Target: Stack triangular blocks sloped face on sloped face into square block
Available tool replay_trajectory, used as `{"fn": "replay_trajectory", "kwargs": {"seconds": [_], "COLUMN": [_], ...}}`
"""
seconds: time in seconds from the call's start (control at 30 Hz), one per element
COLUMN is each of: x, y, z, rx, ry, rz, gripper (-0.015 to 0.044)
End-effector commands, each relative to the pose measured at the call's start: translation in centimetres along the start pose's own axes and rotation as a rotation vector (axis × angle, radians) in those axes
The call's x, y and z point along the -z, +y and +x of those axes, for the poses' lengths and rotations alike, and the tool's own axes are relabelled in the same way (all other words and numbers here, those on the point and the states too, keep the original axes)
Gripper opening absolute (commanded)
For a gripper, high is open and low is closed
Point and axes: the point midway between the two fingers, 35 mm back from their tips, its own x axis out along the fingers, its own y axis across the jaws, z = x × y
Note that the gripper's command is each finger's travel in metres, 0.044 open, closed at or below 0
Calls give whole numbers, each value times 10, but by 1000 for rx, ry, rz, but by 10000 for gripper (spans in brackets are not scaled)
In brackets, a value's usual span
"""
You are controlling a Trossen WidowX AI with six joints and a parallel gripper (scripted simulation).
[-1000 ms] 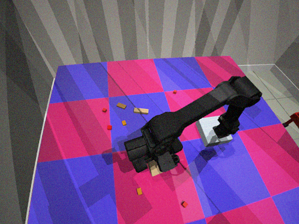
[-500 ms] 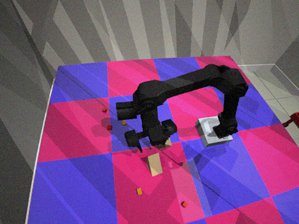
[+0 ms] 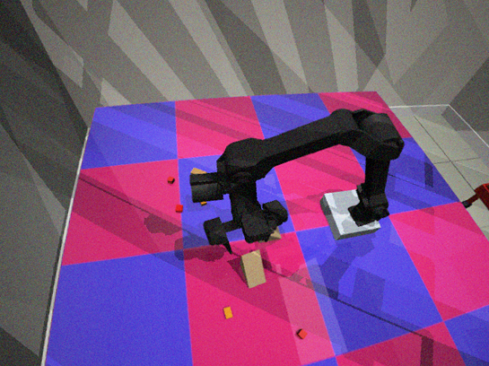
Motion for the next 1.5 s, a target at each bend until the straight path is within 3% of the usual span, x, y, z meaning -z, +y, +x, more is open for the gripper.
{"fn": "replay_trajectory", "kwargs": {"seconds": [0.0, 1.47], "x": [-1, -3], "y": [-1, 2], "z": [8, 79], "rx": [0, 0], "ry": [-5, -9], "rz": [2, 2], "gripper": [440, 440]}}
